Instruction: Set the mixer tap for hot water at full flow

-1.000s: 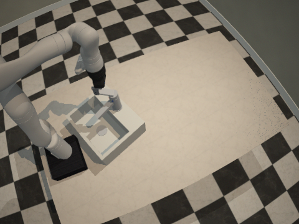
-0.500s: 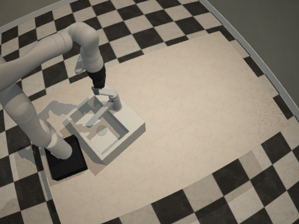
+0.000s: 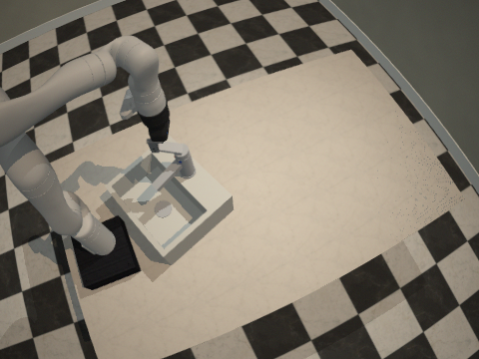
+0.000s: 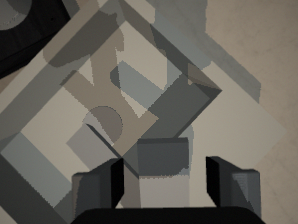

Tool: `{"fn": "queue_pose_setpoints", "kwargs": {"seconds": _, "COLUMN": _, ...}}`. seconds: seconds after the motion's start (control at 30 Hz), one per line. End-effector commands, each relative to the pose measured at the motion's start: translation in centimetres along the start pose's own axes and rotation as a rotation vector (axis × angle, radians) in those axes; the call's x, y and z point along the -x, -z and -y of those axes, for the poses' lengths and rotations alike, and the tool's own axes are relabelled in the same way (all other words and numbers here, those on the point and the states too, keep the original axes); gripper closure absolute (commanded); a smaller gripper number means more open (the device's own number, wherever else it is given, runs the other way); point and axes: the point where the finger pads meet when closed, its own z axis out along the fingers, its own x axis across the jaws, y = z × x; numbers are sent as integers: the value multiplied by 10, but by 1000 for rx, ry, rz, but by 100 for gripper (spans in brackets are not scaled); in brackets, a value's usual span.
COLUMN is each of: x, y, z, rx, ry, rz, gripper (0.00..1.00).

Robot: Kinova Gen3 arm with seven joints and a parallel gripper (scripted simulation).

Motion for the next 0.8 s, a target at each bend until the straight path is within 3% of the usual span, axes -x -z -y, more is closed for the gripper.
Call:
{"fn": "queue_pose_setpoints", "kwargs": {"seconds": 0.0, "x": 0, "y": -1, "z": 0, "rx": 0, "ry": 0, "rz": 0, "gripper": 0}}
{"fn": "queue_pose_setpoints", "kwargs": {"seconds": 0.77, "x": 0, "y": -19, "z": 0, "rx": 0, "ry": 0, "rz": 0, "gripper": 0}}
